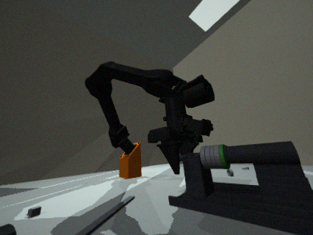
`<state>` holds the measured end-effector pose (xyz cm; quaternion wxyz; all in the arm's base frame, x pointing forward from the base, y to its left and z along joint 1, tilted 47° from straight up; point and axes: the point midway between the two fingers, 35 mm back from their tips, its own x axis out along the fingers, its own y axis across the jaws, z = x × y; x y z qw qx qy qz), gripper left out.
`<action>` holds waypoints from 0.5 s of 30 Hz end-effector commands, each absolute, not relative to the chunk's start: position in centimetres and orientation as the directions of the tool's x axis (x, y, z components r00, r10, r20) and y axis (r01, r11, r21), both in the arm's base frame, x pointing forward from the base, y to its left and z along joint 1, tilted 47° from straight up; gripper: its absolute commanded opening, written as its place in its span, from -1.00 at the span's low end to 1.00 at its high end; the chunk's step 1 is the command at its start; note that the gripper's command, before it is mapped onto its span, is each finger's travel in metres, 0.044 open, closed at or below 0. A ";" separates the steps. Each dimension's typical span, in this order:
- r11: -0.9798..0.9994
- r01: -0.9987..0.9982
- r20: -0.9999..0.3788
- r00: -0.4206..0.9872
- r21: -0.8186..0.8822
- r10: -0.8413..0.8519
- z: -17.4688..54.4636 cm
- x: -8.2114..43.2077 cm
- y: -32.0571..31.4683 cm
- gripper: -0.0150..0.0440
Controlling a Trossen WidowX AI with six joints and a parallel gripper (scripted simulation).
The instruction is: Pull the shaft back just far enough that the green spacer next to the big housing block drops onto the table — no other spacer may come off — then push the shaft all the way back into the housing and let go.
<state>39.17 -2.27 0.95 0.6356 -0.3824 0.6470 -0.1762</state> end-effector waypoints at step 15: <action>0.645 -0.272 -0.687 0.101 -0.715 -0.719 1.0 39.2 -2.3 -0.49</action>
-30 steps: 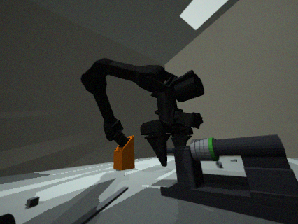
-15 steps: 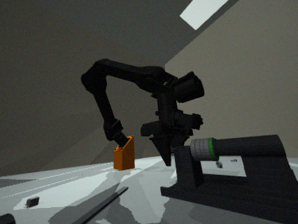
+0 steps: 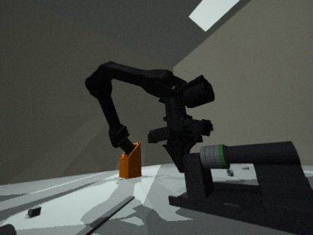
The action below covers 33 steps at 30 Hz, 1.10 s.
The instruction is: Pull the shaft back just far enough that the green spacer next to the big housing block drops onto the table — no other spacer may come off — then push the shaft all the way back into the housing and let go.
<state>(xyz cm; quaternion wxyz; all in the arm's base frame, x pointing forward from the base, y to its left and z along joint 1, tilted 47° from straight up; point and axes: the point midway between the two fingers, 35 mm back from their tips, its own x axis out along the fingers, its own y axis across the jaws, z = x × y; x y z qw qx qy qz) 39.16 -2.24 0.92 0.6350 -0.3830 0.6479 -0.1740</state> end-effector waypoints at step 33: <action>0.641 -0.277 -0.685 0.100 -0.716 -0.721 1.1 37.8 -2.6 -0.49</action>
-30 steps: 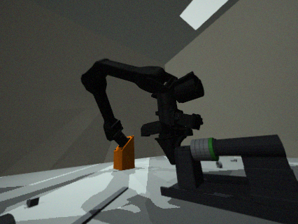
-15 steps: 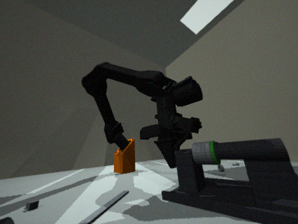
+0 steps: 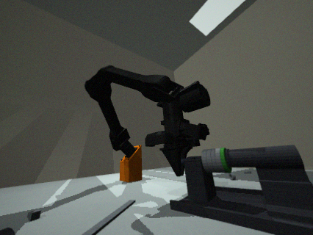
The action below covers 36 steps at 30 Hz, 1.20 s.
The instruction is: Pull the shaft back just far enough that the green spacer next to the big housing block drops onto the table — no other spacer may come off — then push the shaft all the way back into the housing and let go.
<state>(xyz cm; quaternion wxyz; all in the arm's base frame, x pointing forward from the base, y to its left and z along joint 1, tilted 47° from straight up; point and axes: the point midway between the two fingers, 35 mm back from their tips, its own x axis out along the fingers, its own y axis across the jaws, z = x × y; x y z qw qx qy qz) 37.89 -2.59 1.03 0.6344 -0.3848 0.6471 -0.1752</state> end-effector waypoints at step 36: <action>0.641 -0.277 -0.685 0.100 -0.716 -0.722 1.2 37.4 -2.8 -0.49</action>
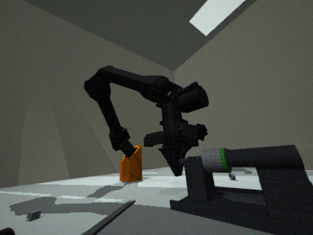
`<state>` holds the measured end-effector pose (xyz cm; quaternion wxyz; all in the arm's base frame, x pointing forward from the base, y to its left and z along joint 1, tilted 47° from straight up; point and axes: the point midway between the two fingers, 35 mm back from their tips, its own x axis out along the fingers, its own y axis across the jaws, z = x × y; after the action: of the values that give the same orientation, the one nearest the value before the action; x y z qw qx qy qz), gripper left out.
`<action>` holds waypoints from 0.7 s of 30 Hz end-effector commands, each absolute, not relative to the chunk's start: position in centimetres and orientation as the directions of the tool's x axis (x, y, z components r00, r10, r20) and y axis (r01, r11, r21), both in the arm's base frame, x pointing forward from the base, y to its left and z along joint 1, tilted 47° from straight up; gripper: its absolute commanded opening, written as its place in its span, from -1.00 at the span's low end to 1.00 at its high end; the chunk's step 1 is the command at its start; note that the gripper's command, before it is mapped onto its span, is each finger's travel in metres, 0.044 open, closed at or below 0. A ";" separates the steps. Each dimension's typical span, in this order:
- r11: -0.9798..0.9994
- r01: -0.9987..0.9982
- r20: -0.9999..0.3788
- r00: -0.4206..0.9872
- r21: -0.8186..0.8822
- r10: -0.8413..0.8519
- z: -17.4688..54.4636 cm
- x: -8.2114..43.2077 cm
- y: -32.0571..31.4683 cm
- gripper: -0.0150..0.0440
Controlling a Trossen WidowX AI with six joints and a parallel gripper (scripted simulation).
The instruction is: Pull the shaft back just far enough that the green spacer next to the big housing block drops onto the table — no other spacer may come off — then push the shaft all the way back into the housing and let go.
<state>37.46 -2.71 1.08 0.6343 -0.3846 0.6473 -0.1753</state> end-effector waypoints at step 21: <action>0.641 -0.277 -0.685 0.100 -0.716 -0.722 1.2 37.1 -2.8 -0.49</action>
<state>37.21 -2.78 1.11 0.6342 -0.3846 0.6474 -0.1754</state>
